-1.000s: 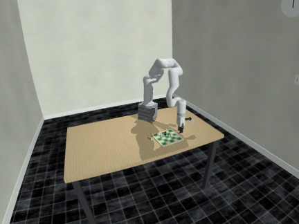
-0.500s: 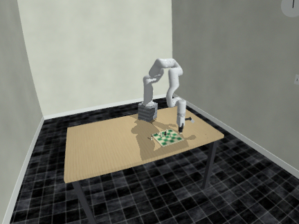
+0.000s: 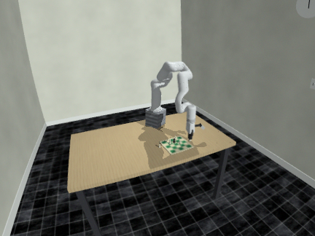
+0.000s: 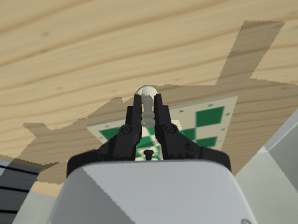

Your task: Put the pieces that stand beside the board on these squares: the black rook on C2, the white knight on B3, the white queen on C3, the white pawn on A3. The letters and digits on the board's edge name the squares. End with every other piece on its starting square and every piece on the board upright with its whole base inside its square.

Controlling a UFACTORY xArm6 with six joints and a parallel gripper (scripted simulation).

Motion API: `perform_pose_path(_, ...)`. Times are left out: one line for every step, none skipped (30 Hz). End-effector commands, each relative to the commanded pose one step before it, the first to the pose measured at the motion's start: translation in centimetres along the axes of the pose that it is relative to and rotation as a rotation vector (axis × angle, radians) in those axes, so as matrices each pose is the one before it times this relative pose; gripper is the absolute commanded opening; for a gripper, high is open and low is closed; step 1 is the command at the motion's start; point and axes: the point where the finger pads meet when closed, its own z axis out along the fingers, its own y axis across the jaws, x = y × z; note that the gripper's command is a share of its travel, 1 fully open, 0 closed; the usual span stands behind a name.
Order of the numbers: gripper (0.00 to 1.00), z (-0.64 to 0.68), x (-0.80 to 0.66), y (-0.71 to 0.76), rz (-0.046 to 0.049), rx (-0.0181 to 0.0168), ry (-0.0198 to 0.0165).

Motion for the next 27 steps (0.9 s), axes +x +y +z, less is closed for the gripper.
perform_pose_path(0.0,-0.111,0.084,0.136,-0.00004,-0.00311,0.00188)
perform_pose_path(0.0,0.0,0.0,0.0,0.0,0.0,0.0)
perform_pose_path(0.0,0.0,0.0,0.0,0.0,0.0,0.0)
perform_pose_path(0.0,0.0,0.0,0.0,0.0,0.0,0.0)
perform_pose_path(0.0,0.0,0.0,0.0,0.0,0.0,0.0)
perform_pose_path(0.0,0.0,0.0,0.0,0.0,0.0,0.0)
perform_pose_path(0.0,0.0,0.0,0.0,0.0,0.0,0.0)
perform_pose_path(0.0,0.0,0.0,0.0,0.0,0.0,0.0)
perform_pose_path(0.0,0.0,0.0,0.0,0.0,0.0,0.0)
perform_pose_path(0.0,0.0,0.0,0.0,0.0,0.0,0.0)
perform_pose_path(0.0,0.0,0.0,0.0,0.0,0.0,0.0)
perform_pose_path(0.0,0.0,0.0,0.0,0.0,0.0,0.0)
perform_pose_path(0.0,0.0,0.0,0.0,0.0,0.0,0.0)
perform_pose_path(0.0,0.0,0.0,0.0,0.0,0.0,0.0)
perform_pose_path(0.0,0.0,0.0,0.0,0.0,0.0,0.0)
perform_pose_path(0.0,-0.007,0.0,0.0,0.0,0.0,0.0)
perform_pose_path(0.0,-0.043,0.0,0.0,0.0,0.0,0.0)
perform_pose_path(0.0,-0.106,0.0,0.0,0.0,0.0,0.00001)
perform_pose_path(0.0,-0.188,0.0,0.0,0.0,0.0,0.0)
perform_pose_path(0.0,-0.282,0.0,0.0,0.0,0.0,0.0)
perform_pose_path(0.0,0.0,0.0,0.0,0.0,0.0,0.0)
perform_pose_path(0.0,0.0,0.0,0.0,0.0,0.0,0.0)
perform_pose_path(0.0,-0.379,-0.001,0.0,0.0,0.0,-0.00001)
perform_pose_path(0.0,-0.474,0.0,0.0,0.0,0.0,0.0)
perform_pose_path(0.0,-0.562,0.0,0.0,0.0,0.0,0.0)
perform_pose_path(0.0,-0.639,0.0,0.0,0.0,0.0,0.00001)
perform_pose_path(0.0,-0.701,0.0,0.0,0.0,0.0,0.0)
